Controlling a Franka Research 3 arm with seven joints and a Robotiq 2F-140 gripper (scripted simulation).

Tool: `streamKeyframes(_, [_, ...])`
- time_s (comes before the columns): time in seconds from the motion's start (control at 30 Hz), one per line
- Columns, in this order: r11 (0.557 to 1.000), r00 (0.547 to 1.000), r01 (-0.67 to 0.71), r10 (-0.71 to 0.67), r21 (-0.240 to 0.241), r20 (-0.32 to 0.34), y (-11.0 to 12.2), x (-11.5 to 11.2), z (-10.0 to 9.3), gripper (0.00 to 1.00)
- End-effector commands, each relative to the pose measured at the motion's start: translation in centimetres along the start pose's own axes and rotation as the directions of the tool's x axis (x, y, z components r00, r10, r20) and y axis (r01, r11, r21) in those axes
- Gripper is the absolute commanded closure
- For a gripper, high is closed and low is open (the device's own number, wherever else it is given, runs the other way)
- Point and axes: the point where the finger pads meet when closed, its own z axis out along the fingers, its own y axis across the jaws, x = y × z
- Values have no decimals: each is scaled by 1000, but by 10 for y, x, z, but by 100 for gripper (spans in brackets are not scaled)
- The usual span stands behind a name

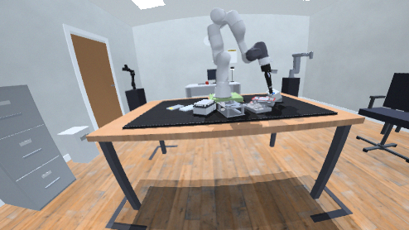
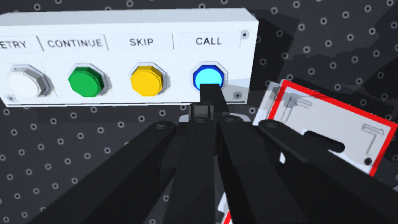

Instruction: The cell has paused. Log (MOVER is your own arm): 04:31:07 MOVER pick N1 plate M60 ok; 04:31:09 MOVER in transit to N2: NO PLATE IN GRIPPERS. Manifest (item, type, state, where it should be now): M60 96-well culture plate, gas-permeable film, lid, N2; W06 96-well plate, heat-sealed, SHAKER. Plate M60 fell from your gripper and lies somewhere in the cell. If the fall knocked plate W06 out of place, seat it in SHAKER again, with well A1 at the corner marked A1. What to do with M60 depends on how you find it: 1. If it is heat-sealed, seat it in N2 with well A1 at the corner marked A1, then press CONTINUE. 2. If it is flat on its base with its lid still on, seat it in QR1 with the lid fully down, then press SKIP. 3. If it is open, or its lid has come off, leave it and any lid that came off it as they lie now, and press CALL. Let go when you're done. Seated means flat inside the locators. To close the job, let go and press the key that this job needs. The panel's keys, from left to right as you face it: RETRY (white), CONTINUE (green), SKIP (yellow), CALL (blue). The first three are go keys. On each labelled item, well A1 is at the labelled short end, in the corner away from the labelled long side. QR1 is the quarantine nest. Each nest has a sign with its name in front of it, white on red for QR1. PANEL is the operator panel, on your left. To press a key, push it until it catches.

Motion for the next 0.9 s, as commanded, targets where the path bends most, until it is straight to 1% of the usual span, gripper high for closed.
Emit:
streamKeyframes(0.0, [1000, 1000, 5, -5, 0, -3, 0, 1, -3, 90])
streamKeyframes(0.2, [1000, 1000, 5, -5, 0, -3, 0, -3, -19, 90])
streamKeyframes(0.27, [1000, 1000, 5, -5, 0, -3, 0, -3, -19, 90])
streamKeyframes(0.5, [1000, 1000, 5, -5, 0, -3, 0, -11, -48, 90])
streamKeyframes(0.63, [1000, 1000, 5, -5, 0, -3, 0, -15, -62, 90])
streamKeyframes(0.77, [1000, 1000, 5, -5, 0, -3, 0, -17, -69, 90])
streamKeyframes(0.87, [1000, 1000, 5, -5, 0, -3, 0, -17, -70, 90])
